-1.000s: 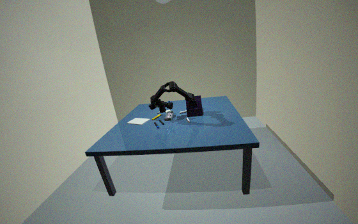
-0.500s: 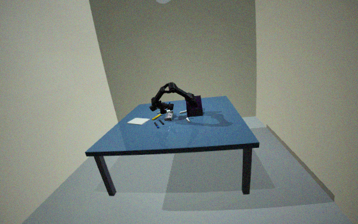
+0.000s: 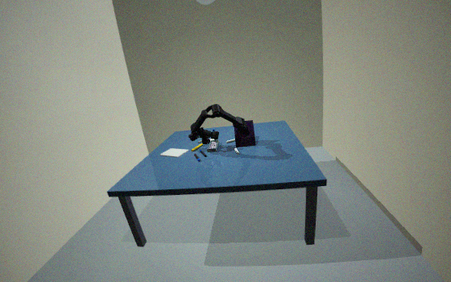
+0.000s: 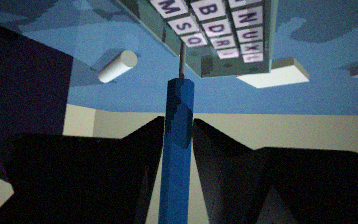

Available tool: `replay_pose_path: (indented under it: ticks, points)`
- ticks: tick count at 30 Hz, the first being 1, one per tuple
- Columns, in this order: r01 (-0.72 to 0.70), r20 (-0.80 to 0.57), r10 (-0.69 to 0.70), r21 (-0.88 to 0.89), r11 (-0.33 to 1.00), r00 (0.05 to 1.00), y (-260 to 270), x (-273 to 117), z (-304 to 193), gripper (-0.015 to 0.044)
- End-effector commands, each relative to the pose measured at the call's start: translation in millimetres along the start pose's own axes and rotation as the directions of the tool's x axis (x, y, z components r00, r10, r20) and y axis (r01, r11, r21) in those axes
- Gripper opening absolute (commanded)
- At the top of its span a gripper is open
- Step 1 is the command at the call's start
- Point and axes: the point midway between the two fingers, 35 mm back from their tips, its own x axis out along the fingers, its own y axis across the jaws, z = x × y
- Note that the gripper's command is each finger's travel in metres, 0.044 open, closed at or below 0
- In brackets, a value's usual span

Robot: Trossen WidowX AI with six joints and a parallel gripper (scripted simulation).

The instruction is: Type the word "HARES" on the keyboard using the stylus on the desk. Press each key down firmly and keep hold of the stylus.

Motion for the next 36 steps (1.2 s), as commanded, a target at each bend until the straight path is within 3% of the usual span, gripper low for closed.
replay_pose_path:
  ticks: [1, 36]
  points:
    - [-0.002, 0.004, 0.002, 0.005, 1.0, 1.0, 0, 1, 3, 0.0081]
    - [-0.003, 0.005, 0.003, 0.005, 1.0, 1.0, 0, 8, 14, 0.0081]
